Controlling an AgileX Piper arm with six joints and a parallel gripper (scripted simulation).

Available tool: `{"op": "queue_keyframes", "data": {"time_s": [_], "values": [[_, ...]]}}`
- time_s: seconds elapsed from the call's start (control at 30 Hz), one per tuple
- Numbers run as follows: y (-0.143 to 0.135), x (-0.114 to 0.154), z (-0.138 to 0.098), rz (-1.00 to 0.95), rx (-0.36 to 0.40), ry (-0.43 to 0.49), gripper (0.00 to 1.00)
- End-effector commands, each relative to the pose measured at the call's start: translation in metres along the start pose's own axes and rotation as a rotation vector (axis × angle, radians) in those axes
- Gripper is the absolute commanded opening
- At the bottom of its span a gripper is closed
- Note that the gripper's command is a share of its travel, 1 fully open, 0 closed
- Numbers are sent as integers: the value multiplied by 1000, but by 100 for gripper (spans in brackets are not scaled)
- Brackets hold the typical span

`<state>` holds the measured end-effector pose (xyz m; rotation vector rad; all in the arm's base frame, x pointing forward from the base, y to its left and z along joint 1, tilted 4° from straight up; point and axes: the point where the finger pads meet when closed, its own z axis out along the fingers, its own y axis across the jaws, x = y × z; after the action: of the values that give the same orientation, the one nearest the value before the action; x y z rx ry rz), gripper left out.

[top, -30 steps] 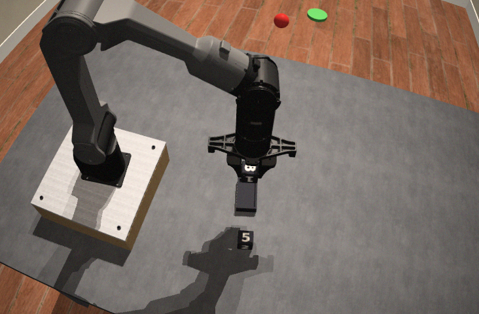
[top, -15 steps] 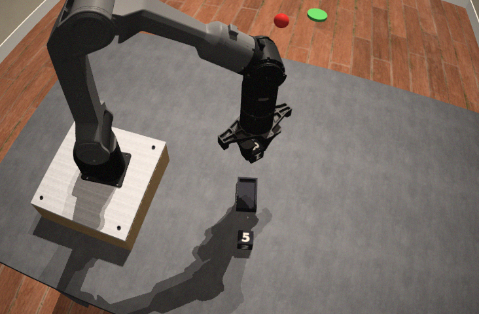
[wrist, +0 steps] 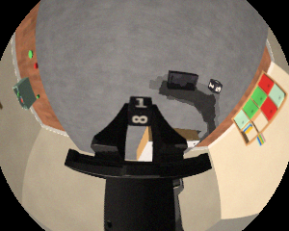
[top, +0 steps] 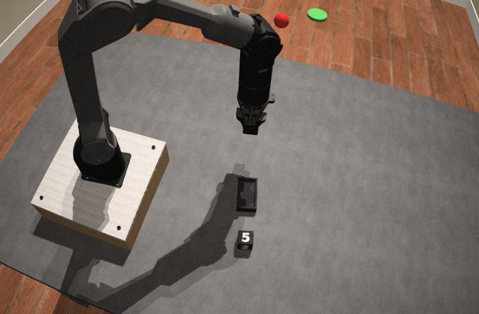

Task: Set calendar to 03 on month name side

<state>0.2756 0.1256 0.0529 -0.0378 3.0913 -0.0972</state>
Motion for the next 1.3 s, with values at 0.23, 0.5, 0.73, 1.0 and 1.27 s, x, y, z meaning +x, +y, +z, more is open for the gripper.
{"op": "queue_keyframes", "data": {"time_s": [0.23,0.5,0.73,1.0,1.27], "values": [[6,1,0,-77,-3,-2,34],[6,1,0,-77,-3,-2,34],[5,2,9,-78,-1,3,34],[5,1,29,-78,-1,2,34],[5,1,68,-78,-1,3,34]]}}
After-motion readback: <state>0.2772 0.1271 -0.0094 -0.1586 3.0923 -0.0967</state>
